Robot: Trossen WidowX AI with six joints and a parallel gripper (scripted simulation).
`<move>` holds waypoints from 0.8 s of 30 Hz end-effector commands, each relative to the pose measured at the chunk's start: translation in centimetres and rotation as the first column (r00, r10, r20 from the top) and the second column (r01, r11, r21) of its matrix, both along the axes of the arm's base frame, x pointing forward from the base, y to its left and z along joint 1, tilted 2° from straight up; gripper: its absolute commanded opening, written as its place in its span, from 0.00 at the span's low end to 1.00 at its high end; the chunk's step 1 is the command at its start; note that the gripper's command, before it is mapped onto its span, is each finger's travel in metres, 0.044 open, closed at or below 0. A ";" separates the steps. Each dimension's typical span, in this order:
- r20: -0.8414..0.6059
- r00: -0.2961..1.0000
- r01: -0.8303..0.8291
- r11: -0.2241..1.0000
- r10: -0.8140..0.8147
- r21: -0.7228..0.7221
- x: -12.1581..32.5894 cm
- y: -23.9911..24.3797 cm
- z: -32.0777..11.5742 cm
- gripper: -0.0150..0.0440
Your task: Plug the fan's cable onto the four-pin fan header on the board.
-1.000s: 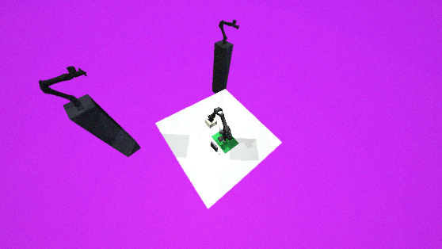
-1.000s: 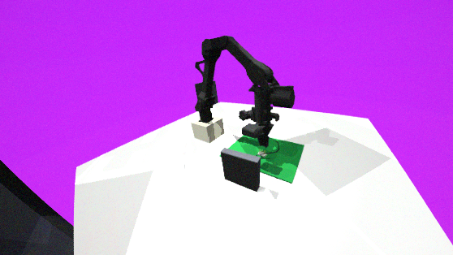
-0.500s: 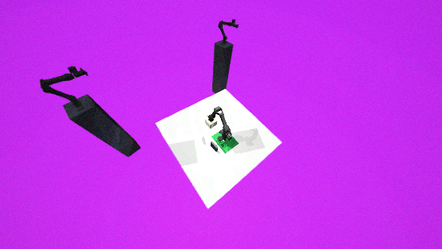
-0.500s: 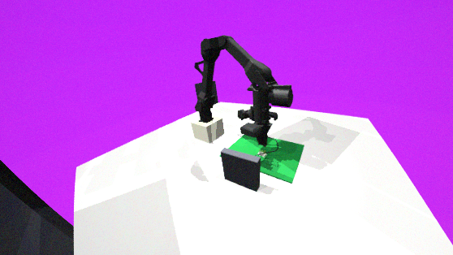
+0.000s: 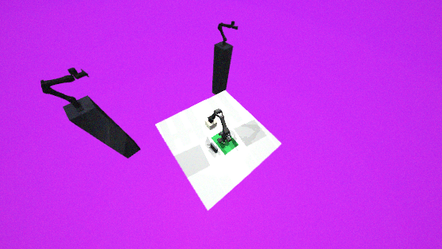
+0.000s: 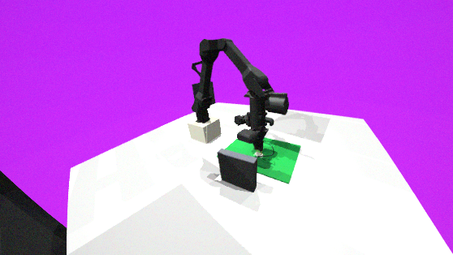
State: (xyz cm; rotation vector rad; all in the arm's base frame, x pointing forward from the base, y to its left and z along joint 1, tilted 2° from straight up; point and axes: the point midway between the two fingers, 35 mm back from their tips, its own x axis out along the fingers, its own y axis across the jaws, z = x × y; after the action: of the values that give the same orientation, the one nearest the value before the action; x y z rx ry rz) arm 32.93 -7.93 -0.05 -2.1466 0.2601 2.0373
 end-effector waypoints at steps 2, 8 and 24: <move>0.007 1.000 -0.006 1.000 0.006 0.000 0.1 0.0 -0.1 0.25; 0.007 1.000 -0.006 1.000 0.006 0.000 0.1 0.0 -0.1 0.25; 0.007 1.000 -0.004 1.000 0.004 0.000 0.1 0.0 -0.4 0.25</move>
State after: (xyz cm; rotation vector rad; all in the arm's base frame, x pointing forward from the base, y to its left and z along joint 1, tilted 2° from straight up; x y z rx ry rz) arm 33.01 -7.94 -0.39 -2.1520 0.2605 2.0324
